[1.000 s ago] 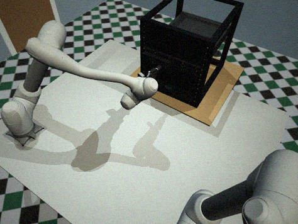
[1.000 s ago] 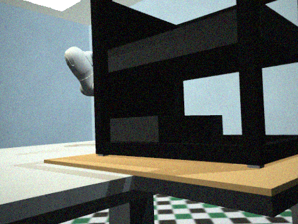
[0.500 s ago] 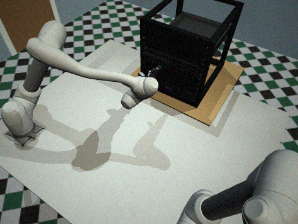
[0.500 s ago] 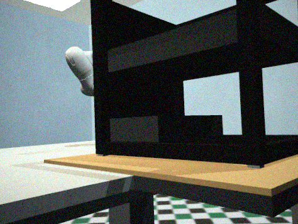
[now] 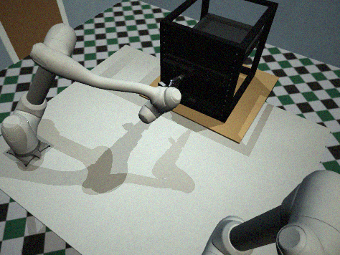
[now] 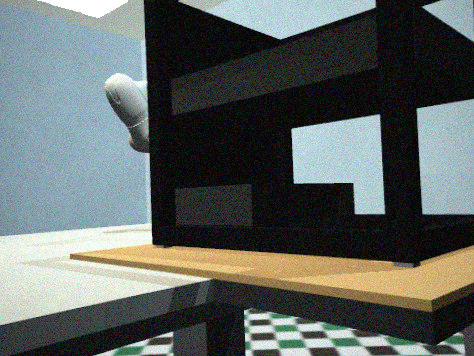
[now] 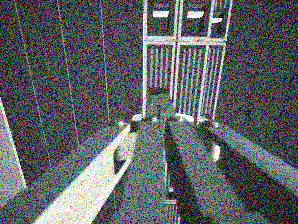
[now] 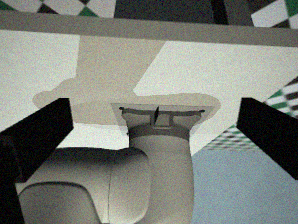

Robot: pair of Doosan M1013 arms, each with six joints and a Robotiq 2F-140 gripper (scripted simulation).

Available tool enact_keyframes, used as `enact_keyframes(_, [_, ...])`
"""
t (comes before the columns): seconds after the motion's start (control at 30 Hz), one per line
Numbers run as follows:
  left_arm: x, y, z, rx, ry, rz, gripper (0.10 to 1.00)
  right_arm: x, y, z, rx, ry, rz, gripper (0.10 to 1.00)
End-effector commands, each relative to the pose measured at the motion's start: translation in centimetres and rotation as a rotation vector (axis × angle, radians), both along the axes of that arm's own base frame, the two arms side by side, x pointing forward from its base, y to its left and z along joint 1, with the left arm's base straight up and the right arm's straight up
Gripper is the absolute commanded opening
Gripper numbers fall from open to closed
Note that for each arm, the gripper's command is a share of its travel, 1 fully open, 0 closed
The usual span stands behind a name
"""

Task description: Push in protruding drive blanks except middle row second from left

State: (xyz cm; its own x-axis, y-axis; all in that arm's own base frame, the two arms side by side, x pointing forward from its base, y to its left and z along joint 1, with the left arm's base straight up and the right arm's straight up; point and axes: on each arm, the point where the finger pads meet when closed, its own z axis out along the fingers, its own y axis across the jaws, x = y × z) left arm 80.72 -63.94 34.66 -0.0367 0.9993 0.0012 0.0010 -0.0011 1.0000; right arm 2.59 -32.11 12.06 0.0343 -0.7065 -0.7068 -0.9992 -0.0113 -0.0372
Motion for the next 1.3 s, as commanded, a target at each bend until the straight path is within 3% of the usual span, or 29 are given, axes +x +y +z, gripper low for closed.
enact_keyframes(0.0, [0.4,0.0,0.1,-0.001,-0.001,0.000,0.099,0.0,0.0,0.0,-0.001,0.000,0.000,1.000])
enact_keyframes(1.27, [2.0,0.1,0.1,-0.001,-0.001,0.000,0.099,0.0,0.0,0.0,-0.001,0.000,0.000,1.000])
